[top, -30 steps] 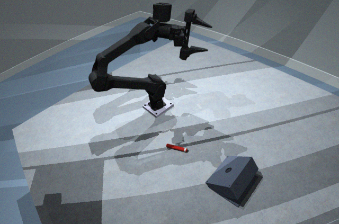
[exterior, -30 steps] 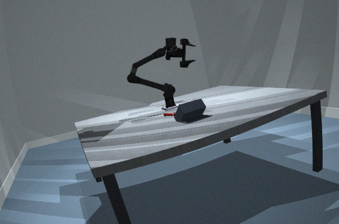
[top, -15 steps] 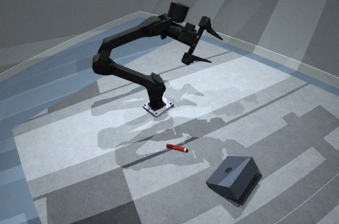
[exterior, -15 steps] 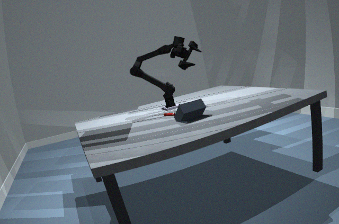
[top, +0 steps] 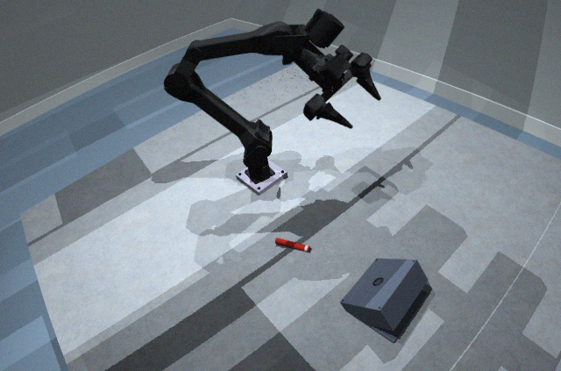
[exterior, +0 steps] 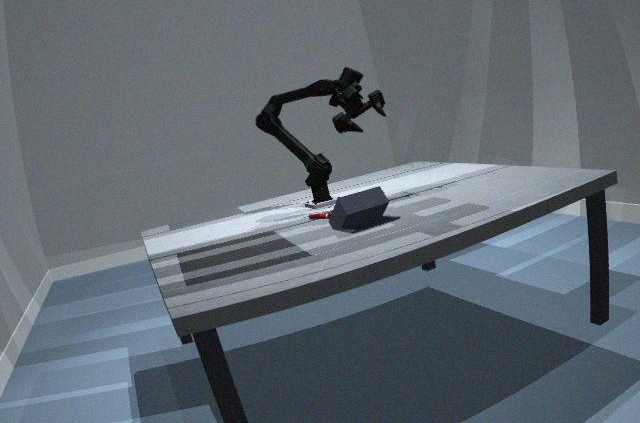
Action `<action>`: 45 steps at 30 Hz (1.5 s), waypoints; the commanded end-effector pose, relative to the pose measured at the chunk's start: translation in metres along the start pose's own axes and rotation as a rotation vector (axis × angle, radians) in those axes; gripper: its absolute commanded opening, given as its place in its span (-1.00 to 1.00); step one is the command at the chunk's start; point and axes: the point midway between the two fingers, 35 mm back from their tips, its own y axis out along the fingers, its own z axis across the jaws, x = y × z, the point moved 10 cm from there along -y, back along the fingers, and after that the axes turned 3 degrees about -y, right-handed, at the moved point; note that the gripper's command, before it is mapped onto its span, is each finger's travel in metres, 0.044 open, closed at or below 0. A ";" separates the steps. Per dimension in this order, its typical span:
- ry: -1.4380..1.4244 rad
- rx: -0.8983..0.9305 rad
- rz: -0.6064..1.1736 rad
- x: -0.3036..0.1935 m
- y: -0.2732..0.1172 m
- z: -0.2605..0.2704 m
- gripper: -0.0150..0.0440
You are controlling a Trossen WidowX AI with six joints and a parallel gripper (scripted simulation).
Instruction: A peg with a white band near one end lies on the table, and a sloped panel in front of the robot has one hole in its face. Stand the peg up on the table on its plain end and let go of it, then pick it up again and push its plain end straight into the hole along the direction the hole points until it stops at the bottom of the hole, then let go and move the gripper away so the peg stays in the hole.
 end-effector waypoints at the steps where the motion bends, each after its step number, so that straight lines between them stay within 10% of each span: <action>1: -0.110 -0.082 0.052 0.006 0.016 -0.004 1.00; 25: -0.542 -0.386 0.570 0.039 0.105 -0.078 1.00; 45: -0.705 -0.122 1.141 0.056 0.147 -0.198 1.00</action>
